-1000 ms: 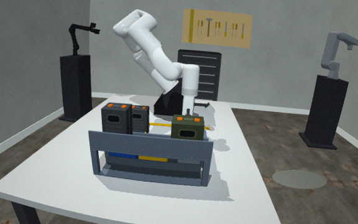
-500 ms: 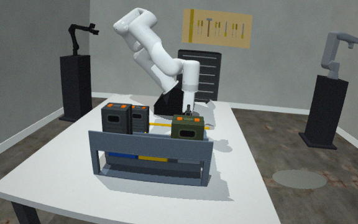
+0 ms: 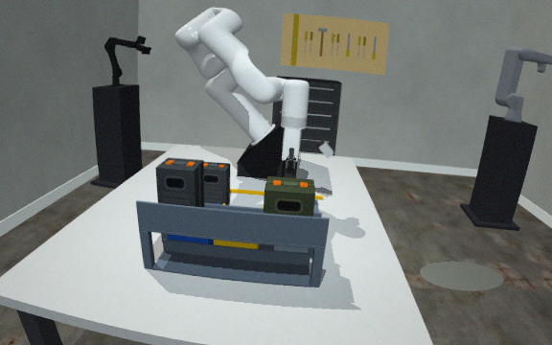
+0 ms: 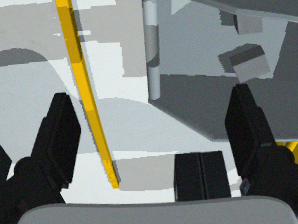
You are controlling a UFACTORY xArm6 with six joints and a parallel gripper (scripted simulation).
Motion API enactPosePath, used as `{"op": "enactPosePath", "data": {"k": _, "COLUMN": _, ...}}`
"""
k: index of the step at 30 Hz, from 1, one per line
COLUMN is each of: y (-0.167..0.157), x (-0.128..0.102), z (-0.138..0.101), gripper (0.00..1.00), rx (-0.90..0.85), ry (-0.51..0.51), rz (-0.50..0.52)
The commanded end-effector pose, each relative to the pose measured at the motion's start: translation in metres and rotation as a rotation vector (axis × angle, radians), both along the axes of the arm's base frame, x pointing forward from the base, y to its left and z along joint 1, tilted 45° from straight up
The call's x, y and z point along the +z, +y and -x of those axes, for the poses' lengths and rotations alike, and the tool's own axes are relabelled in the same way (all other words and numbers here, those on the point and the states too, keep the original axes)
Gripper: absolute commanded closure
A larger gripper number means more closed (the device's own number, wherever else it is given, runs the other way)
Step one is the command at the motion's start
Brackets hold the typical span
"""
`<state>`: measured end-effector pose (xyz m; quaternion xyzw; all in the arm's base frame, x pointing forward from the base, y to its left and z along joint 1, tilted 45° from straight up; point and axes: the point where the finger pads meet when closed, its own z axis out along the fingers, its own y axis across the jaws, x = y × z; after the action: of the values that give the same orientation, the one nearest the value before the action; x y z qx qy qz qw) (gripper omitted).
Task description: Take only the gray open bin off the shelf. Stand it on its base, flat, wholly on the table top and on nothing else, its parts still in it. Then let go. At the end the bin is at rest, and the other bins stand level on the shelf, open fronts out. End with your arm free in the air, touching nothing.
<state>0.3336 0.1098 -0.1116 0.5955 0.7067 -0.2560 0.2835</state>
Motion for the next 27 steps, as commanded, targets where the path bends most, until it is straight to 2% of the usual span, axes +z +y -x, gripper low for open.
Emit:
{"op": "enactPosePath", "data": {"k": 1, "y": 0.0198, "x": 0.0179, "z": 0.0000, "gripper": 0.00, "rx": 0.003, "ry": -0.006, "rz": -0.006}}
{"op": "enactPosePath", "data": {"k": 2, "y": 0.0248, "x": 0.0230, "z": 0.0006, "gripper": 0.00, "rx": 0.003, "ry": -0.006, "rz": -0.006}}
{"op": "enactPosePath", "data": {"k": 14, "y": 0.0248, "x": 0.0230, "z": 0.0006, "gripper": 0.00, "rx": 0.003, "ry": -0.006, "rz": -0.006}}
{"op": "enactPosePath", "data": {"k": 27, "y": 0.0183, "x": 0.0161, "z": -0.0005, "gripper": 0.00, "rx": 0.003, "ry": -0.006, "rz": -0.006}}
